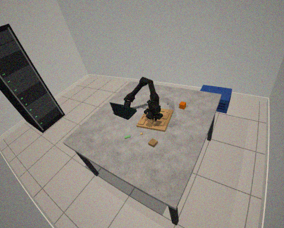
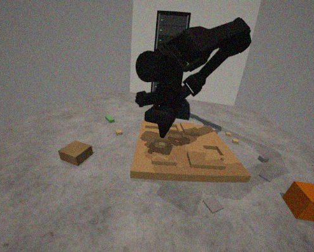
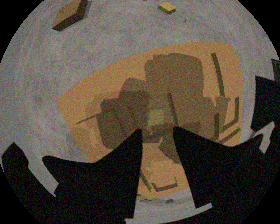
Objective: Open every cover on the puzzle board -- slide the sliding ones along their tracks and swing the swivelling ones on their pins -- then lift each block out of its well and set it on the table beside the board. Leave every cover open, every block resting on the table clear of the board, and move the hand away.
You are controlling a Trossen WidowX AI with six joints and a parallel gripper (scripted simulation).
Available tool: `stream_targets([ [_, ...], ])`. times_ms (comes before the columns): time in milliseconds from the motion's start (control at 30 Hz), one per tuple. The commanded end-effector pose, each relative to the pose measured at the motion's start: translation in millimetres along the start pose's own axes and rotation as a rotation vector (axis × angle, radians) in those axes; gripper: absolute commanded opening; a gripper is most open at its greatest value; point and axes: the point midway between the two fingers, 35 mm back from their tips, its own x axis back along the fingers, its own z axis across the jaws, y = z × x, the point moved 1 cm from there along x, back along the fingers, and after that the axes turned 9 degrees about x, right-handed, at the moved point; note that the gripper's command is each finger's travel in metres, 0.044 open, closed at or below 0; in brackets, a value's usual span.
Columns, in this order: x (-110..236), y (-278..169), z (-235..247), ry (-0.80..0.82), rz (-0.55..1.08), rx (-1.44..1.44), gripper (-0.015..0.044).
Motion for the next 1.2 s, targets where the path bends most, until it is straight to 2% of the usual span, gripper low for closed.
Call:
stream_targets([
  [0,-5,0,-1,-0.001,0.006,-0.007,0.0144],
  [733,-6,1,-3,-0.001,0.006,-0.007,0.0144],
  [1167,-17,1,-2,-0.001,0.006,-0.007,0.0144],
])
